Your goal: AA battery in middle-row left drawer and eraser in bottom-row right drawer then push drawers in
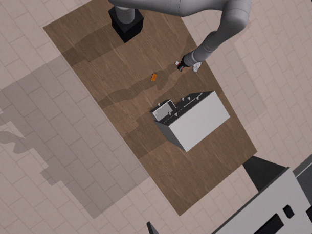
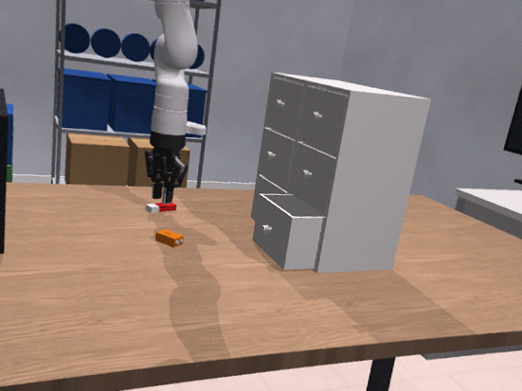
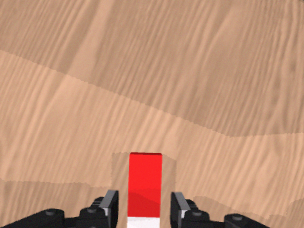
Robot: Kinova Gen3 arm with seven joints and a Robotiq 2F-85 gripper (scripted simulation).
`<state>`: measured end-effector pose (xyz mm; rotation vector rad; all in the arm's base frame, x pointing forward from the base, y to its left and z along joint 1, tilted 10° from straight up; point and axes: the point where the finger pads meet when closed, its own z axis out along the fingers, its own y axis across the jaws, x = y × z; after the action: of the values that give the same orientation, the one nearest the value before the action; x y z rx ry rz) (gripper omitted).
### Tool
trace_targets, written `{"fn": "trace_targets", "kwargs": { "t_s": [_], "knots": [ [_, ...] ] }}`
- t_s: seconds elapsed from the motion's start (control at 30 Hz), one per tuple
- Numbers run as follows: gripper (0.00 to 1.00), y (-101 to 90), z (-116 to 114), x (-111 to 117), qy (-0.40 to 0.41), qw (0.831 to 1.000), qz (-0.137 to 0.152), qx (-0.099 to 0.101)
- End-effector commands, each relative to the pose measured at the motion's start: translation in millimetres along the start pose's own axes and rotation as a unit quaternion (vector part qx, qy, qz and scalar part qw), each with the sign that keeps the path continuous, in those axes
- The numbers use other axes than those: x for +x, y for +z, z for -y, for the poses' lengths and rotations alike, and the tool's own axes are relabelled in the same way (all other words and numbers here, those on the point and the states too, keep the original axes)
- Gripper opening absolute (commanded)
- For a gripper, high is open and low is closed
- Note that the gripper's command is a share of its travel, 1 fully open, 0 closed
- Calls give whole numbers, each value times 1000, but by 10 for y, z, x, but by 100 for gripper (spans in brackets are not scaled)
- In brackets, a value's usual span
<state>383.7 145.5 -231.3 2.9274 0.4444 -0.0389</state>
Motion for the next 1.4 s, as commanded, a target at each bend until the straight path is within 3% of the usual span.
{"fn": "trace_targets", "kwargs": {
  "t_s": [0.0, 1.37],
  "knots": [
    [38, -7, 3, 8, 0, 1000, -1, 0],
    [38, 35, 5, 16, 0, 1000, -1, 0]
  ]
}}
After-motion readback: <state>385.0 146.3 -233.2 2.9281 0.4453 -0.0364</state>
